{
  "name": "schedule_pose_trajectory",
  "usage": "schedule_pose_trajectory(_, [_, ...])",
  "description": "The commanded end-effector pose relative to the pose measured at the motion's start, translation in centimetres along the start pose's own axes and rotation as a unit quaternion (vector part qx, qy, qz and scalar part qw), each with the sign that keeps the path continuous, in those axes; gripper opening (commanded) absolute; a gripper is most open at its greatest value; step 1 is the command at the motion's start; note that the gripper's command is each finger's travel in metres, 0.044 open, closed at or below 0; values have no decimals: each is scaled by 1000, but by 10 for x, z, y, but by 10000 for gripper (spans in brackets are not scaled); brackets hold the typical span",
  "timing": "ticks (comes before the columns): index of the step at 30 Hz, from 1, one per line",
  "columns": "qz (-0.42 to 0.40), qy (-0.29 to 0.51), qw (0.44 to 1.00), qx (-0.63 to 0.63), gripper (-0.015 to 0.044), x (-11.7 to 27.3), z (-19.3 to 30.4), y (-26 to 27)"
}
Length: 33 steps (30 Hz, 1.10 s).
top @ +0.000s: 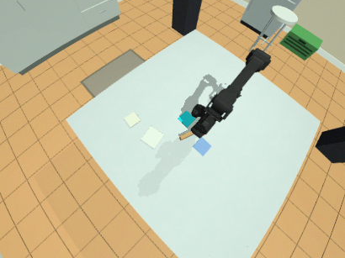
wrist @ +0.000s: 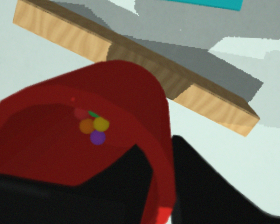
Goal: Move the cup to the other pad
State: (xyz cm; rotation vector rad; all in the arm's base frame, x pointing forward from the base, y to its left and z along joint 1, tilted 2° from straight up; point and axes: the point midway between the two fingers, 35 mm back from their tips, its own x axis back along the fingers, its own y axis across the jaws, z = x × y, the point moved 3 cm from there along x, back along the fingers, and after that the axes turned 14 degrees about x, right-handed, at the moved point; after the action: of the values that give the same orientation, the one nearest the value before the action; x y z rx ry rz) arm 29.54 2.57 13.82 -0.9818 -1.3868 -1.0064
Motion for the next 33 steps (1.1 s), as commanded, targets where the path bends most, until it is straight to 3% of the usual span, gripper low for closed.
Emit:
schedule_pose_trajectory(1, [4,-1,1000,2,0,-1,-8,-7])
schedule_pose_trajectory(33, [6,-3,1000,2,0,0,-65,-42])
